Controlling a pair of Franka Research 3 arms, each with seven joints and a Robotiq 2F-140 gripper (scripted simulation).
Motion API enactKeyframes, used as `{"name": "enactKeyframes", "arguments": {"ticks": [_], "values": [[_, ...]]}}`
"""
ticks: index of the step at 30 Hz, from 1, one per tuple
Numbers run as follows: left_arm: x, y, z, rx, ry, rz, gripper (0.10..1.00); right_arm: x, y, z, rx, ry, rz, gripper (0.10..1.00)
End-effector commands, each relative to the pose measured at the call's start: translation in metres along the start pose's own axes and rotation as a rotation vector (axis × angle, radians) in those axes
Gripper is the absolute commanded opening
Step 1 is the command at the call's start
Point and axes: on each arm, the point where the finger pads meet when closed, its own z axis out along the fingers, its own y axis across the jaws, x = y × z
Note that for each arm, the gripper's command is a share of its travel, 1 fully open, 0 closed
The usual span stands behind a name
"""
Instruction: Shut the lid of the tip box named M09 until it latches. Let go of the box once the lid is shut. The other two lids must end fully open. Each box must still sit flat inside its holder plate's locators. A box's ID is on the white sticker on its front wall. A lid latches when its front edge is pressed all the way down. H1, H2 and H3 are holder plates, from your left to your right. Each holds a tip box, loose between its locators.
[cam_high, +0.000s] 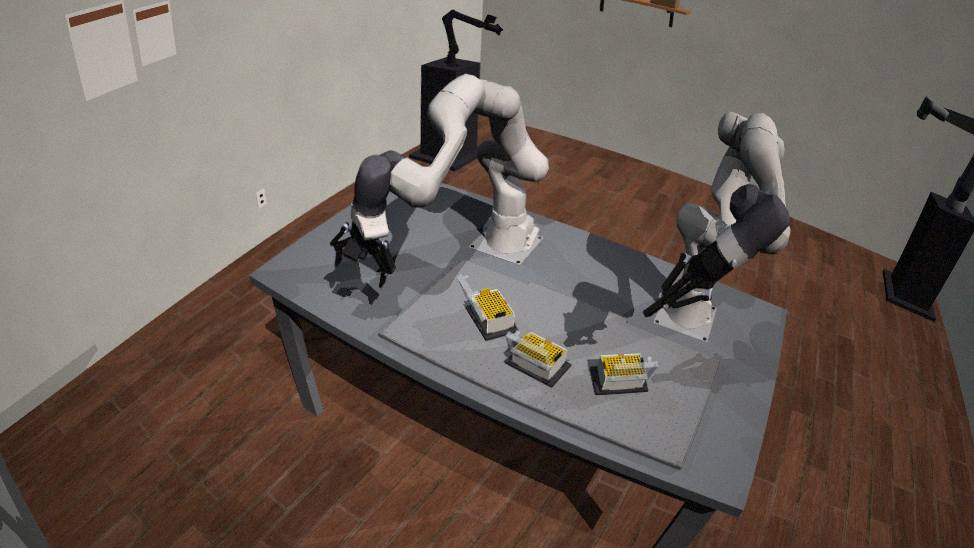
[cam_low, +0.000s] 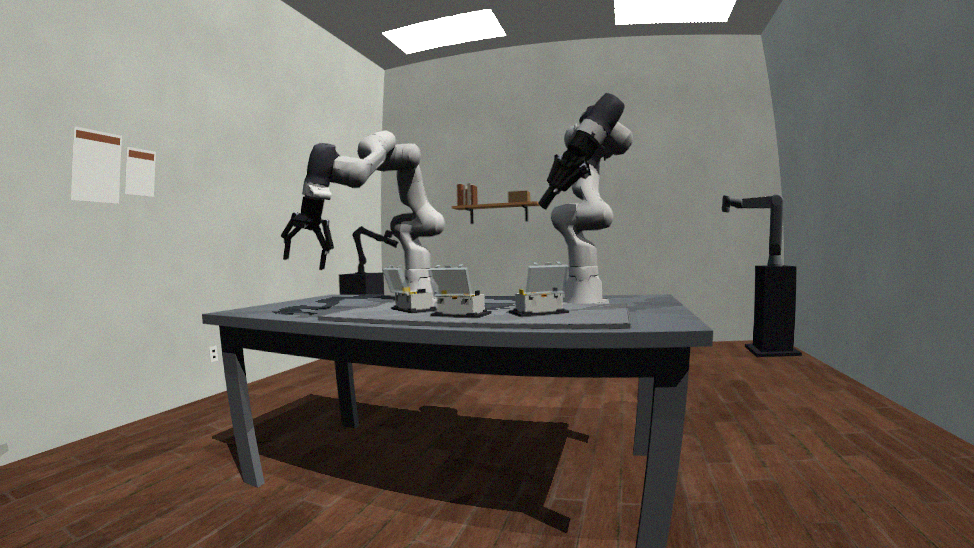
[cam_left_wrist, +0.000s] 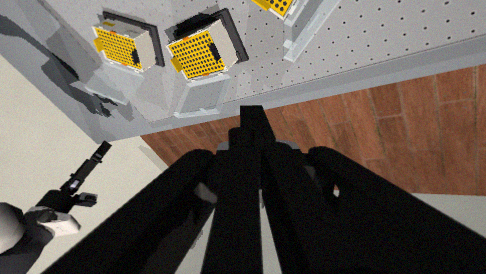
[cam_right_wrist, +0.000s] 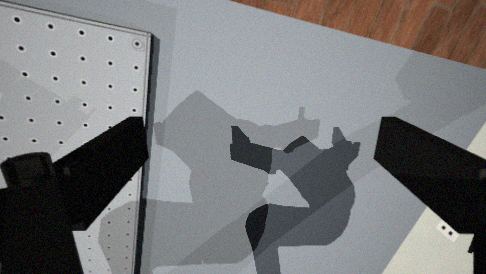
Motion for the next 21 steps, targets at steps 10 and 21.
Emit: {"name": "enactKeyframes", "arguments": {"ticks": [10,21], "values": [[0.000,0.000,0.000,0.000,0.000,0.000,0.099,-0.034,0.043,-0.002,-0.011,-0.015,0.150,1.000],[0.000,0.000,0.000,0.000,0.000,0.000,0.099,-0.072,0.083,-0.004,-0.016,-0.030,0.288,1.000]]}}
